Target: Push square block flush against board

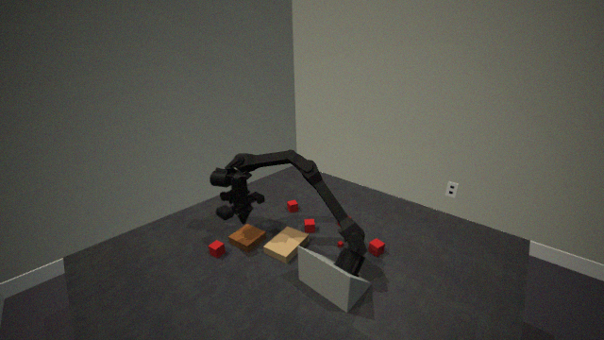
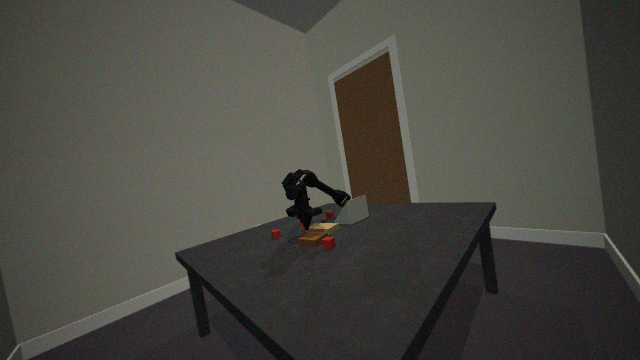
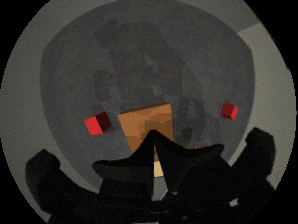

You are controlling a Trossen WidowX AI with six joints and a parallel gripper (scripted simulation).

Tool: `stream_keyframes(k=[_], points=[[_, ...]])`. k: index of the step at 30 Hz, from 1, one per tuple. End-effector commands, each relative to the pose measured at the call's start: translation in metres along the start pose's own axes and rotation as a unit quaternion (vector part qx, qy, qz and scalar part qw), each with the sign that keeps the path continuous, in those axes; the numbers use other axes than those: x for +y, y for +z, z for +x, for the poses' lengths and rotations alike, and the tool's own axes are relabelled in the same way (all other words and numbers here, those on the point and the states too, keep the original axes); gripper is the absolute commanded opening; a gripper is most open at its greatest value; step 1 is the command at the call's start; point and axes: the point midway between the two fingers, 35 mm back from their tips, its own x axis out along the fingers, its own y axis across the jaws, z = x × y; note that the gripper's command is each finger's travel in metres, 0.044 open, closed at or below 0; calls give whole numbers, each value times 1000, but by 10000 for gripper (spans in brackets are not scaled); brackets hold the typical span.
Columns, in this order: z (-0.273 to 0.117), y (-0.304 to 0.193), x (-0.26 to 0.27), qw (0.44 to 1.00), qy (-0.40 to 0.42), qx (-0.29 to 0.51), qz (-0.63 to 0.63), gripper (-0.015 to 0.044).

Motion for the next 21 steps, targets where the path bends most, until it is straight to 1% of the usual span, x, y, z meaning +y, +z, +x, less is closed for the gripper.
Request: stream_keyframes(k=[1,11,21], points=[[3,-2,7,998,0,3,-62,0],[3,-9,25,972,0,4,-234,0],[4,-15,42,917,0,5,-399,0]])
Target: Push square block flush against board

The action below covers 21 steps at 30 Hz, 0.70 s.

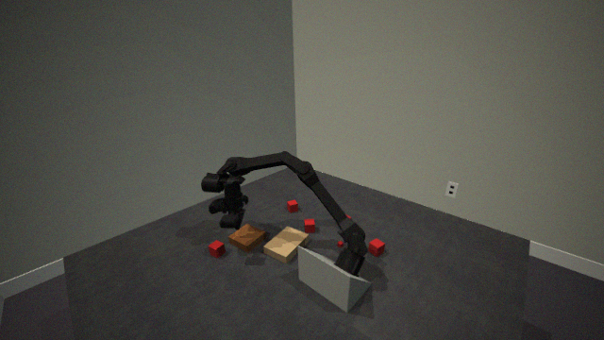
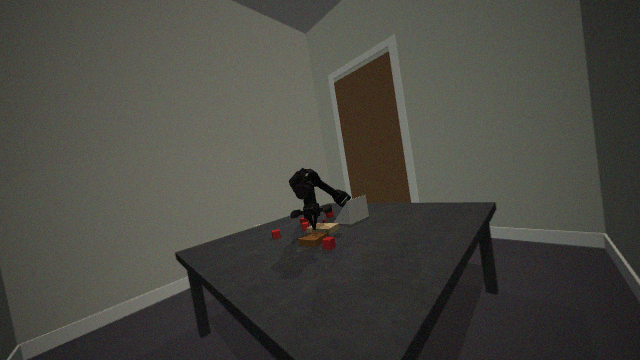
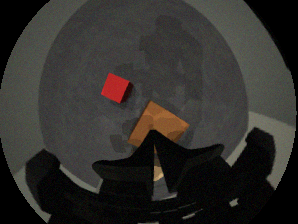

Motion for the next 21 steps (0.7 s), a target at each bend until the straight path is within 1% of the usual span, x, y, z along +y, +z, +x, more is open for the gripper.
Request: stream_keyframes(k=[1,11,21], points=[[3,2,7,998,2,3,-62,0],[4,8,25,972,2,4,-234,0],[5,13,43,917,2,6,-398,0]])
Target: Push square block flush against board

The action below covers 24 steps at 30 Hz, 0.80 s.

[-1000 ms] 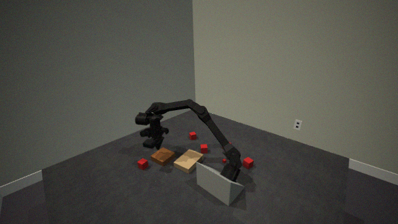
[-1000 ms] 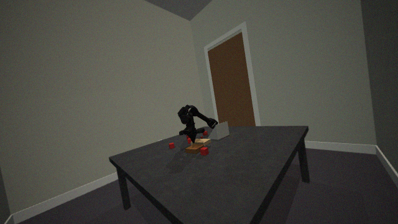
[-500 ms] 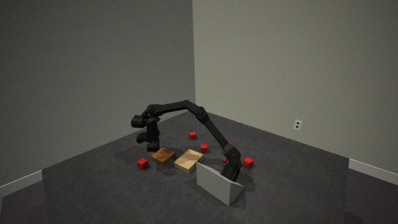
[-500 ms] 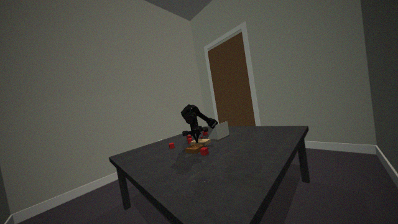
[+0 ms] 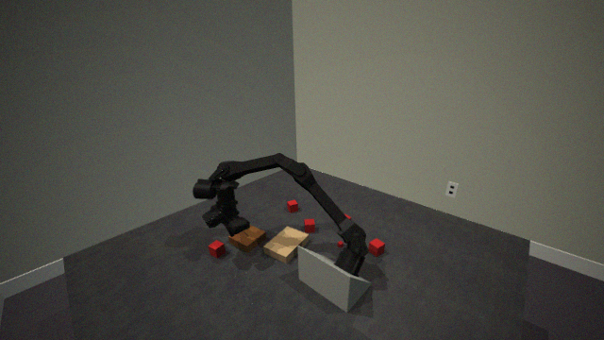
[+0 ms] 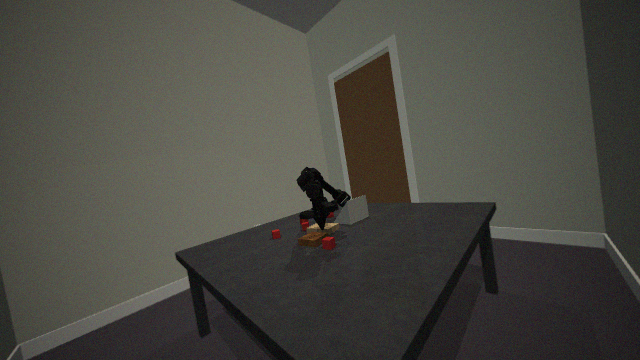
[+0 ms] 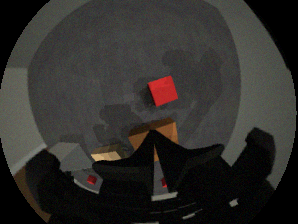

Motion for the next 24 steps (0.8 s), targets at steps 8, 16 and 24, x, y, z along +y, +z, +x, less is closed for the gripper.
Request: stream_keyframes(k=[8,16,24], points=[[4,11,8,993,4,2,-122,0],[58,11,7,993,4,3,-122,0],[58,6,5,993,4,3,-122,0]])
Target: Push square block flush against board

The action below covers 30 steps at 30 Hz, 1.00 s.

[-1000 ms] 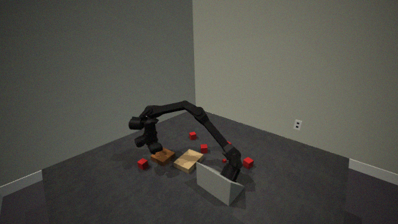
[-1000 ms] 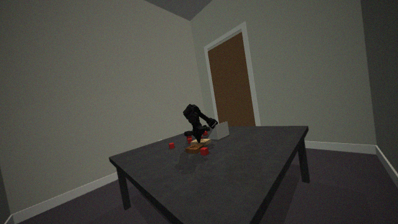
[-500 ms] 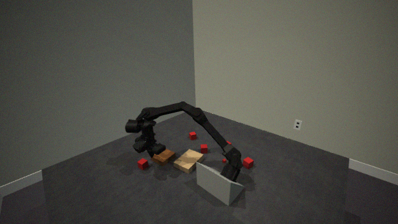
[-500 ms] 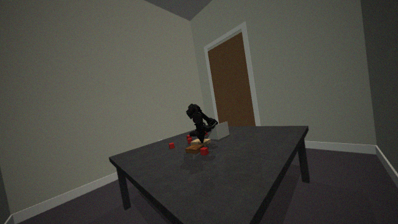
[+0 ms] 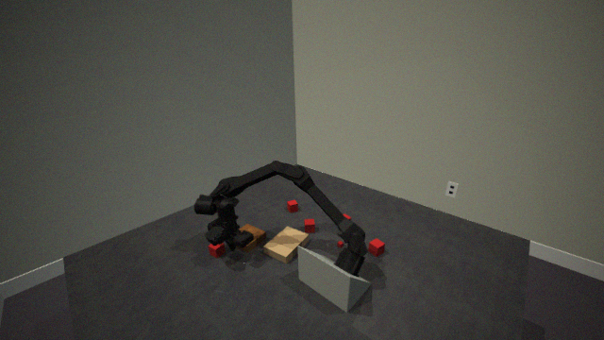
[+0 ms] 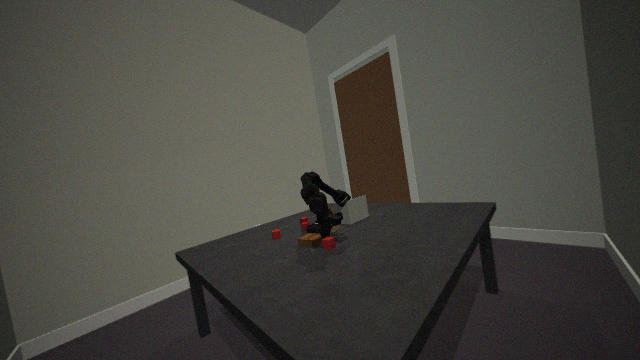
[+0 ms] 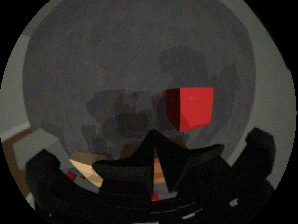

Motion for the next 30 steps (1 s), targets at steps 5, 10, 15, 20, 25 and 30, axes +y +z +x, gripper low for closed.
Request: stream_keyframes(k=[5,10,15,20,25,30], points=[[0,-11,-1,1000,-1,1,-3,0],[0,-18,-1,1000,-1,1,-3,0],[0,-26,-1,1000,-1,2,-3,0],[0,-34,-1,1000,-1,2,-3,0],[1,-41,-1,1000,-1,2,-3,0],[1,-49,-1,1000,-1,2,-3,0]])
